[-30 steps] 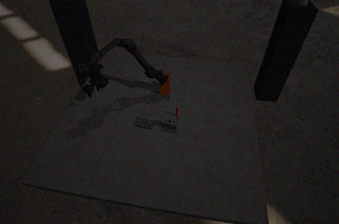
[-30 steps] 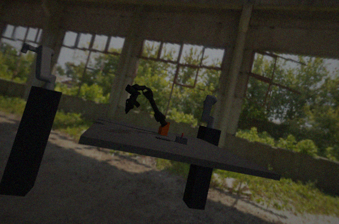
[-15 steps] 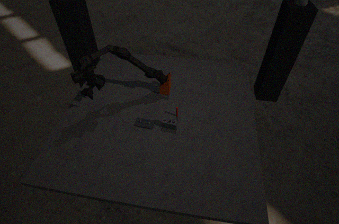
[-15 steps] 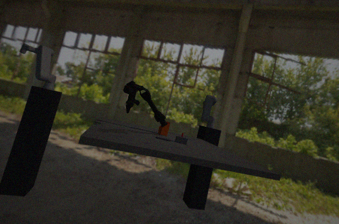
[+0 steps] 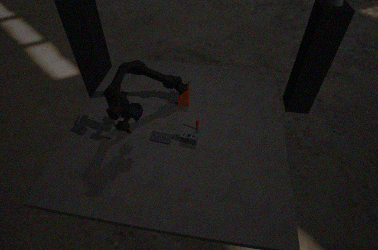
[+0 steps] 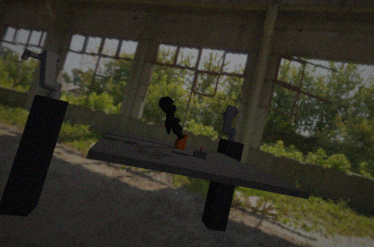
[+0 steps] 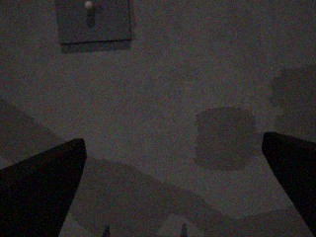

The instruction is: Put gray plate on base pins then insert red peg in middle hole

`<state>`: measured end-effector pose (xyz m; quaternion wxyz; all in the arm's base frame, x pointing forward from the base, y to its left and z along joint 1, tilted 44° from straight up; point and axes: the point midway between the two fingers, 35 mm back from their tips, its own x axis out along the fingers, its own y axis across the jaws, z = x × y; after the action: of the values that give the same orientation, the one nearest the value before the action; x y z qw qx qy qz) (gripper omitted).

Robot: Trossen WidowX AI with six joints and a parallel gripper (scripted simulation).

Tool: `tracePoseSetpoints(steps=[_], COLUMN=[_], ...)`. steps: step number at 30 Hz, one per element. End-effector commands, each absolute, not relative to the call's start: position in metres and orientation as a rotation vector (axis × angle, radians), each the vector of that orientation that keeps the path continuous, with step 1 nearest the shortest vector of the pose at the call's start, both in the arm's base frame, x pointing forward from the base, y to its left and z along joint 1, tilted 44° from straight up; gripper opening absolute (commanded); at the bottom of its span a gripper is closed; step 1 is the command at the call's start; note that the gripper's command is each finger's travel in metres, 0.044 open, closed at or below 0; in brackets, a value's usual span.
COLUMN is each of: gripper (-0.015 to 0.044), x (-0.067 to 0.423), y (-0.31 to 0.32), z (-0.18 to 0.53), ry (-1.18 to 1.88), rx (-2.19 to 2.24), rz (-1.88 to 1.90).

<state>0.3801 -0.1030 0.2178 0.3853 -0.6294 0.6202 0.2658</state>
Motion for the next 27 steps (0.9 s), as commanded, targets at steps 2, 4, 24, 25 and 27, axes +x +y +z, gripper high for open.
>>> tracePoseSetpoints(steps=[2, 4, 24, 25, 27], gripper=[0.044, 0.044, 0.044, 0.044, 0.044], x=[0.395, 0.397, 0.339, 0.34, 0.342], y=[-0.045, -0.016, 0.128, 0.123, 0.103], z=[0.166, 0.142, 0.01, 0.004, -0.016], ry=[1.606, 1.619, 1.687, 1.687, 1.687], rx=[-1.588, -1.589, -1.689, -1.689, -1.69], rz=[0.694, 0.696, 0.599, 0.599, 0.598])
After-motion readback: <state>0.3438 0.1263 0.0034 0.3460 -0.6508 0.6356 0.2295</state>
